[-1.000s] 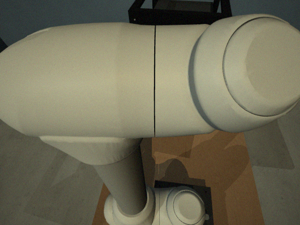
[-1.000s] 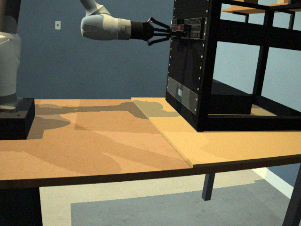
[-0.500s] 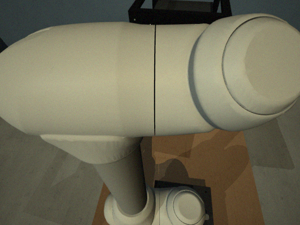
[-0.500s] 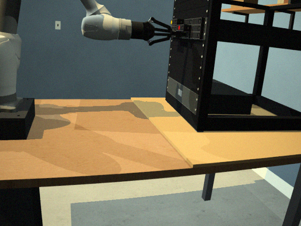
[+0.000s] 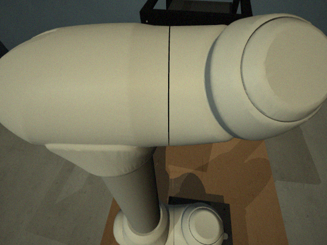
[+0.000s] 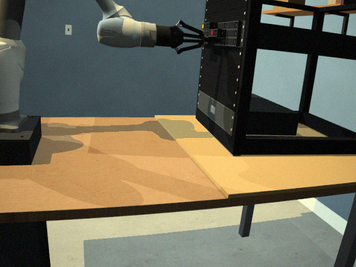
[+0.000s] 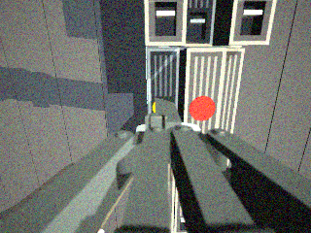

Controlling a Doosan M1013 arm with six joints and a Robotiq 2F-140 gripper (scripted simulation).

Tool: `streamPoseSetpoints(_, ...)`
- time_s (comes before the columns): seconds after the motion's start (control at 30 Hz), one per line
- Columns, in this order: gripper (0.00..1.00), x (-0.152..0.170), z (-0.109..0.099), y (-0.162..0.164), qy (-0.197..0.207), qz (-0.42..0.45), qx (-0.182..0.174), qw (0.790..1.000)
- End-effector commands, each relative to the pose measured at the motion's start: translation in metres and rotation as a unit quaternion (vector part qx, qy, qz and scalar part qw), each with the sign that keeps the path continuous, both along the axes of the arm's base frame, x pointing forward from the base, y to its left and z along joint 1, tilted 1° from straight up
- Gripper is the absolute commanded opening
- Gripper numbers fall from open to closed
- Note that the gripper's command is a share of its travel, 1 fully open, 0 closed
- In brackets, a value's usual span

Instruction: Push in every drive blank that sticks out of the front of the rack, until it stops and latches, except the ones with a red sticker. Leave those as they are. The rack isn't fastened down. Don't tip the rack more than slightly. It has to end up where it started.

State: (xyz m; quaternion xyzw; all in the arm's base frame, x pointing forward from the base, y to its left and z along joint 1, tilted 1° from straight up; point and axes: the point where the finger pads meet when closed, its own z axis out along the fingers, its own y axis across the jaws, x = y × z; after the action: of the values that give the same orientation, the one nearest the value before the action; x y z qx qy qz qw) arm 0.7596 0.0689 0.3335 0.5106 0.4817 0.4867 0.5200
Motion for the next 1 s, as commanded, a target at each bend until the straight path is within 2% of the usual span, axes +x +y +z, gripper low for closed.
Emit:
streamPoseSetpoints(0.0,0.1,0.0039,0.0007,-0.0022,-0.001,0.0,0.002,1.0)
streamPoseSetpoints(0.97,0.1,0.0083,0.0005,-0.0023,-0.001,0.0,0.002,1.0)
